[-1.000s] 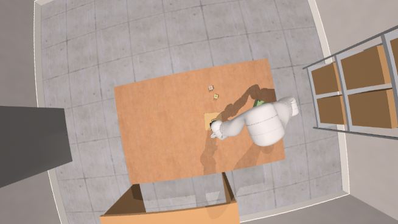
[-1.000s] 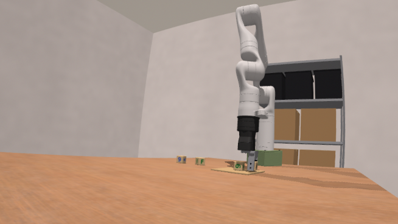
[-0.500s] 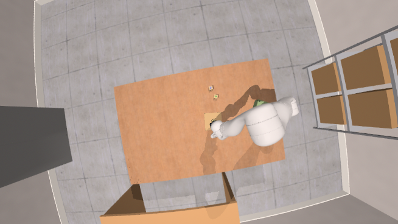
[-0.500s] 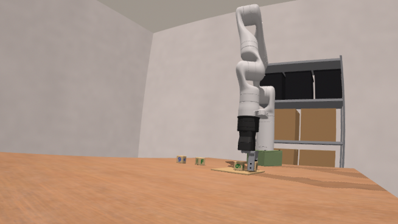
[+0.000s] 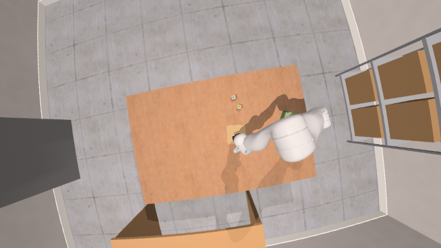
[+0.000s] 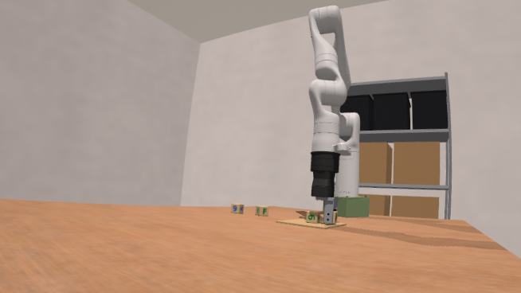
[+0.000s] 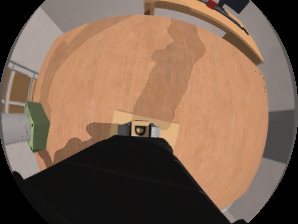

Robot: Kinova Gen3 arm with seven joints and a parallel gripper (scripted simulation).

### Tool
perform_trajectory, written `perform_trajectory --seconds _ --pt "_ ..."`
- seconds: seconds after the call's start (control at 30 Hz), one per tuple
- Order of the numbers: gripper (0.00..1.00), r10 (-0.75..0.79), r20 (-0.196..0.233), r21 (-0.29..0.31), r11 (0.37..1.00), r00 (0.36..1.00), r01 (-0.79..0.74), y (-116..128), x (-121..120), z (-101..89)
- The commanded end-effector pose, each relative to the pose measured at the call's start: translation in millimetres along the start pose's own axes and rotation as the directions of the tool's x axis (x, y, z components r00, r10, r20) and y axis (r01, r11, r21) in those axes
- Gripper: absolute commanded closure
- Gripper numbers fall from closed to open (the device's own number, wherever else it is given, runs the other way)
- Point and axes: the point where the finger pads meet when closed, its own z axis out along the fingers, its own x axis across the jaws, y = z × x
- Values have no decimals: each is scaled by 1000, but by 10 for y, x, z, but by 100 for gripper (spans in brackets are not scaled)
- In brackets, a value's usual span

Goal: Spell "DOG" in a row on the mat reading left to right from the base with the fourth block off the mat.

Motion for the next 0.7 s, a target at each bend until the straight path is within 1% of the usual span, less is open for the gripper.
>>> perform_trajectory --seconds 0.0,0.67 --pt "43 0 -2 0 1000 1000 0 -1 6 -3" --pt "43 0 -2 0 1000 1000 0 -1 6 37"
